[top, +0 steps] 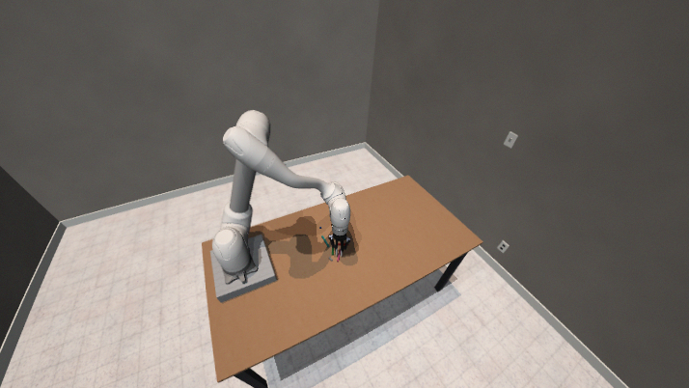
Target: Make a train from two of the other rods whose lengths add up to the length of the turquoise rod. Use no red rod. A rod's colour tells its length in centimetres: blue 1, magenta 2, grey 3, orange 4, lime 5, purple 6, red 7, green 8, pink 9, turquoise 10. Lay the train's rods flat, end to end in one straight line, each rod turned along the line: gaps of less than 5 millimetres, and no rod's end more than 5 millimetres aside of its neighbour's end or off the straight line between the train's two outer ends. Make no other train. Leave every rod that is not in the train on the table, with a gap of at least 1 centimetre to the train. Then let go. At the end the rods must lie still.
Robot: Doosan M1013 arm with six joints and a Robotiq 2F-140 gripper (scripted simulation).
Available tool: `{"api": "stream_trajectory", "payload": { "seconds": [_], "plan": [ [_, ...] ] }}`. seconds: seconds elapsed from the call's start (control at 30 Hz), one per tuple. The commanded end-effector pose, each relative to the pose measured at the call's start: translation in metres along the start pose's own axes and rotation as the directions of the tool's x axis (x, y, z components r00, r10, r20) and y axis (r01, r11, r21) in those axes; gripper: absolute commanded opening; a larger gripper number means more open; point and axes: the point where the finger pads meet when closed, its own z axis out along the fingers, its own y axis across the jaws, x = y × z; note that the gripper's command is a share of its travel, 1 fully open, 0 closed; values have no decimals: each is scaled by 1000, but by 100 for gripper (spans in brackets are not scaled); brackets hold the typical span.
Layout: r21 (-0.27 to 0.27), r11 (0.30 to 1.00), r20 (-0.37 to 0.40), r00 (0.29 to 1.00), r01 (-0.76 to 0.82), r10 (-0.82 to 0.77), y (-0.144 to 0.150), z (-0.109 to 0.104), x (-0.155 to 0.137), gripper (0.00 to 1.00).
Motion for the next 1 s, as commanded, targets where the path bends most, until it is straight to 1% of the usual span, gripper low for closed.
{"api": "stream_trajectory", "payload": {
  "seconds": [0.0, 0.53, 0.97],
  "plan": [
    [0, 1000, 0, 1000, 0, 0, 0, 0, 0, 15],
    [0, 1000, 0, 1000, 0, 0, 0, 4, 0, 15],
    [0, 1000, 0, 1000, 0, 0, 0, 16, 0, 15]
  ]
}}
